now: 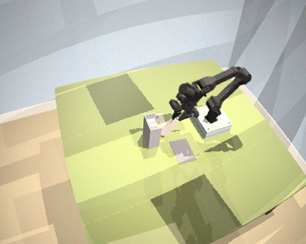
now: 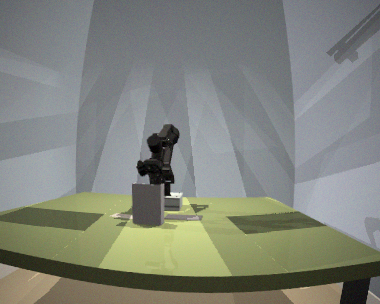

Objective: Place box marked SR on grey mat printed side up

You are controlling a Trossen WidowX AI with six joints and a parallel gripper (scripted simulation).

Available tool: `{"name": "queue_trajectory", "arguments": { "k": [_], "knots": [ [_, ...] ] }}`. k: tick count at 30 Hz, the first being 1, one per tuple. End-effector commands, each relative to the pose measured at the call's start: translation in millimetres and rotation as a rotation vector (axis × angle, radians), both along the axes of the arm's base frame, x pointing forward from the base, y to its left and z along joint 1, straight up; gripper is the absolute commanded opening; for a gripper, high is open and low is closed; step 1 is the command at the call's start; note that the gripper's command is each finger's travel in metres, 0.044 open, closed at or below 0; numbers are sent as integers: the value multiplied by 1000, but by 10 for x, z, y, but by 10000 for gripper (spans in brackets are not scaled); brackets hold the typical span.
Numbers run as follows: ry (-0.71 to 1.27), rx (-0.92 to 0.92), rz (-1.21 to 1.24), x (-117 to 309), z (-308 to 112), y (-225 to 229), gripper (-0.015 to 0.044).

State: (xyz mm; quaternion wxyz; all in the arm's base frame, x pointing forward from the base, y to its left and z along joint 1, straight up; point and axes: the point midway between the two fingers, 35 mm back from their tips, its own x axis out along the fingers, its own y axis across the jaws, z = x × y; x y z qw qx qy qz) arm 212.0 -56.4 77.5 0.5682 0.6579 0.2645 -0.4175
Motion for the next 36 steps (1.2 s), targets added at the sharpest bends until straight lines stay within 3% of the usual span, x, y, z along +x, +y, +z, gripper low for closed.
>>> {"name": "queue_trajectory", "arguments": {
  "k": [1,5,15,36],
  "knots": [
    [-3,0,5,4,-30,3,153],
    [1,0,0,-2,-12,1,237],
    [22,3,3,40,-15,-3,237],
    [258,63,5,385,79,-89,237]
  ]
}}
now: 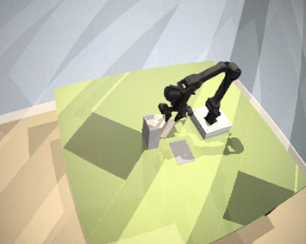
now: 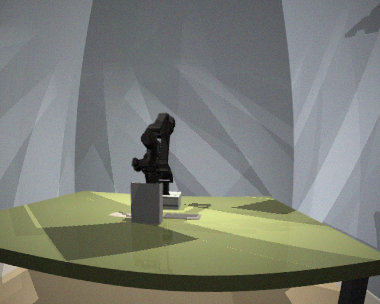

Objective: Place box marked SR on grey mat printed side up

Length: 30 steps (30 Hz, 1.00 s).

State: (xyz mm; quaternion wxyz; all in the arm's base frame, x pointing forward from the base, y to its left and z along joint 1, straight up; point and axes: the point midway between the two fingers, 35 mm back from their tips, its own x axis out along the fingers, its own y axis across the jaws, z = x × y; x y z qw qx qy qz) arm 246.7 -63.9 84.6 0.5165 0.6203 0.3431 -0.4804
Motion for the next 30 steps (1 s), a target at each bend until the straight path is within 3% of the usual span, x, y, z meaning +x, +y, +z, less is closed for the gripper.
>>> {"name": "queue_trajectory", "arguments": {
  "k": [1,19,27,30],
  "knots": [
    [38,7,-3,55,11,-18,237],
    [227,55,-3,336,26,-89,237],
    [205,52,2,312,26,-79,440],
    [205,52,2,313,50,-79,440]
  ]
}}
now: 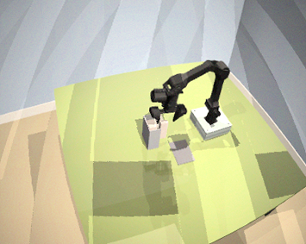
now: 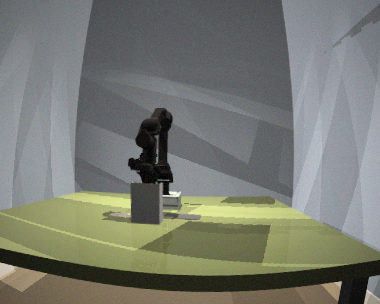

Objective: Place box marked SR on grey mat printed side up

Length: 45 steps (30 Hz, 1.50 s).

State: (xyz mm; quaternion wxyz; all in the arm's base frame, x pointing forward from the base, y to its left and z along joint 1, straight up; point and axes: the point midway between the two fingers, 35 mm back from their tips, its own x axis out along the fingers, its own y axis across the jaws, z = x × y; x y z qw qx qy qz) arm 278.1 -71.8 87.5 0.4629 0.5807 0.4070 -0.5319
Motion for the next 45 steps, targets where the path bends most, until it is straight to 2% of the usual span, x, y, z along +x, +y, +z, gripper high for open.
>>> {"name": "queue_trajectory", "arguments": {
  "k": [1,3,7,15,30,45],
  "knots": [
    [0,0,0,1,93,0,440],
    [0,0,0,-4,274,1,440],
    [0,0,0,-6,298,1,440],
    [-8,-2,0,10,276,-3,237],
    [-7,-2,0,11,277,-3,237],
    [80,16,-6,98,364,-28,237]
  ]
}}
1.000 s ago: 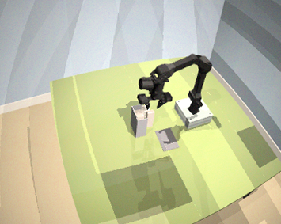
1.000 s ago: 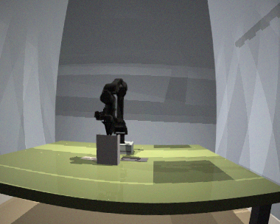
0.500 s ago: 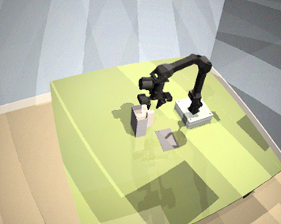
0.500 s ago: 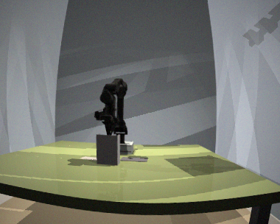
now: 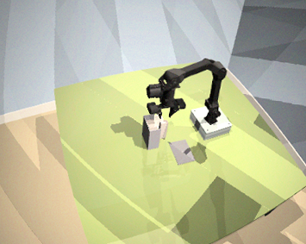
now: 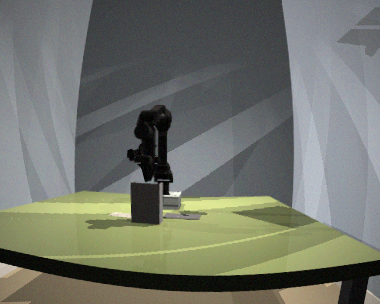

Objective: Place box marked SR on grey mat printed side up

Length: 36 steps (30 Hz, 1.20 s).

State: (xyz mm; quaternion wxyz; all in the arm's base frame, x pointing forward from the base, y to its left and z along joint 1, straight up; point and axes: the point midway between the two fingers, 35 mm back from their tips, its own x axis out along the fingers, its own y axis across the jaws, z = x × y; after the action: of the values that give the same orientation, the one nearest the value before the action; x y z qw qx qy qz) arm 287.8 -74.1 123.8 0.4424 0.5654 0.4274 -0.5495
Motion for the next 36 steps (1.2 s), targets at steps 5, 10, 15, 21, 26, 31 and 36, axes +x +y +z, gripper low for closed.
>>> {"name": "queue_trajectory", "arguments": {
  "k": [5,10,15,21,26,31,36],
  "knots": [
    [8,-1,-4,6,-61,-6,237],
    [8,-1,-4,10,-142,-7,237],
    [8,-1,-4,12,-223,-7,237],
    [8,-1,-4,11,-320,-7,237],
    [8,-1,-4,8,-389,-6,237],
    [8,2,0,10,-366,-2,211],
    [8,2,0,10,-366,-2,177]
  ]
}}
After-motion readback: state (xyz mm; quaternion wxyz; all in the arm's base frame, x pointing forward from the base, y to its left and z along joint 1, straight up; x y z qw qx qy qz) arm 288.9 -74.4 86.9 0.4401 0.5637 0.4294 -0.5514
